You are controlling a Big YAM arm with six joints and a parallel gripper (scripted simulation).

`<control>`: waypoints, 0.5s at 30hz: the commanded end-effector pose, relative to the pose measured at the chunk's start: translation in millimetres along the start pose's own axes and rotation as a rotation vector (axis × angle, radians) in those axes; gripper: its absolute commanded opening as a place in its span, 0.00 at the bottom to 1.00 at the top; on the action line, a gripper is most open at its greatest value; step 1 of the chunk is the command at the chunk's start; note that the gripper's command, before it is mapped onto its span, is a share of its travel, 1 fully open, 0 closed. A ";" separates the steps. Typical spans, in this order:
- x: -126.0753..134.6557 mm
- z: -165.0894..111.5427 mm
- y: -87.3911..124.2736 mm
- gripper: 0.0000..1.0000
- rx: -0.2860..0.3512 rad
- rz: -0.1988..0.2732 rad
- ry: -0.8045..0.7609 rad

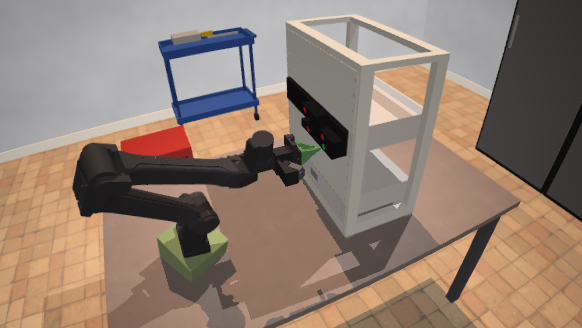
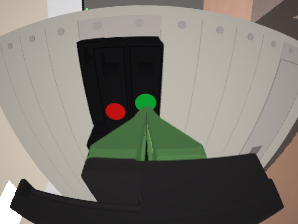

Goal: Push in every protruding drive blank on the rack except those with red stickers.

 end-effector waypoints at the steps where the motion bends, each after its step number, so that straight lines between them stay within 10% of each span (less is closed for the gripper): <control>1: 27.2 1.3 -17.2 0.00 -0.013 0.074 -0.026; 15: 13.4 0.5 -11.0 0.00 -0.008 0.045 -0.019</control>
Point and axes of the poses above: the point where the finger pads meet when closed, its own y axis back along the fingers, its own x axis across the jaws, z = x × y, the point moved 9 cm from there along y, back along the fingers, and after that the axes turned 13 degrees about -y, right-handed, at the moved point
